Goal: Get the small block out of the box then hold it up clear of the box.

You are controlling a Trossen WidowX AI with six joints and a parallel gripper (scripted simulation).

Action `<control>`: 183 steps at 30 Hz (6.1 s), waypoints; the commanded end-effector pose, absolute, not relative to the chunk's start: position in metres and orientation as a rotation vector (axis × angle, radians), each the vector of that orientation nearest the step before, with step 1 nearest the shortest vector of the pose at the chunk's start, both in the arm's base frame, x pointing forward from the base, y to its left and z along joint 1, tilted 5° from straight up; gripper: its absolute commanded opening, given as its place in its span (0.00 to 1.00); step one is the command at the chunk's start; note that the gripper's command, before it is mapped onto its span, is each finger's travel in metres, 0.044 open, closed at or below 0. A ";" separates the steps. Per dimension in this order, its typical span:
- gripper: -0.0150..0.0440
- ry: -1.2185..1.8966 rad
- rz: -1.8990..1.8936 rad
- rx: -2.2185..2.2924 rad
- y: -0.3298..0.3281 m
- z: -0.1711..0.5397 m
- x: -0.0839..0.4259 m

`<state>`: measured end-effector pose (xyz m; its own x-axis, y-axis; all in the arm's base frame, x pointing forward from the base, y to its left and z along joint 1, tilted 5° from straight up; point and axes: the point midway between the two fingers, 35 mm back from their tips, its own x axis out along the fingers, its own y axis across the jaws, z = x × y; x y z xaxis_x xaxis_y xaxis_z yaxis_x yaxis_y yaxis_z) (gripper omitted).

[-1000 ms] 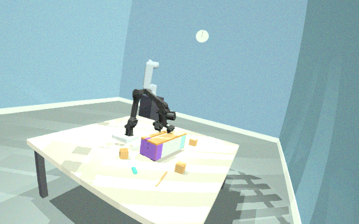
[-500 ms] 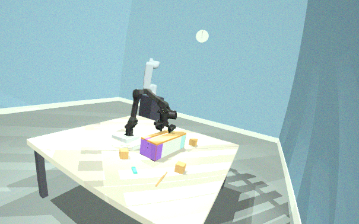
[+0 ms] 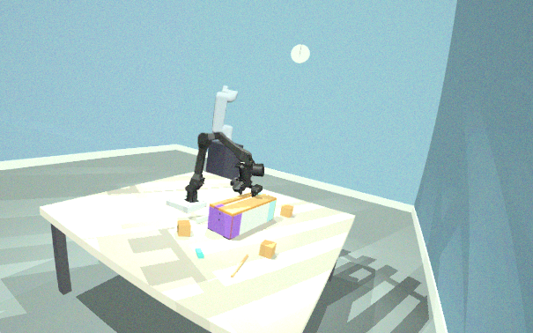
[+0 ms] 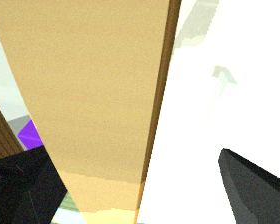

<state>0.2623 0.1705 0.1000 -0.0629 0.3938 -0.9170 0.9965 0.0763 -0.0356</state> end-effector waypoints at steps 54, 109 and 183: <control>0.74 1.246 0.771 -0.528 0.206 0.163 0.240; 0.74 -0.148 1.756 -2.566 0.231 0.114 0.216; 0.25 -0.108 1.741 -2.526 0.227 0.085 0.214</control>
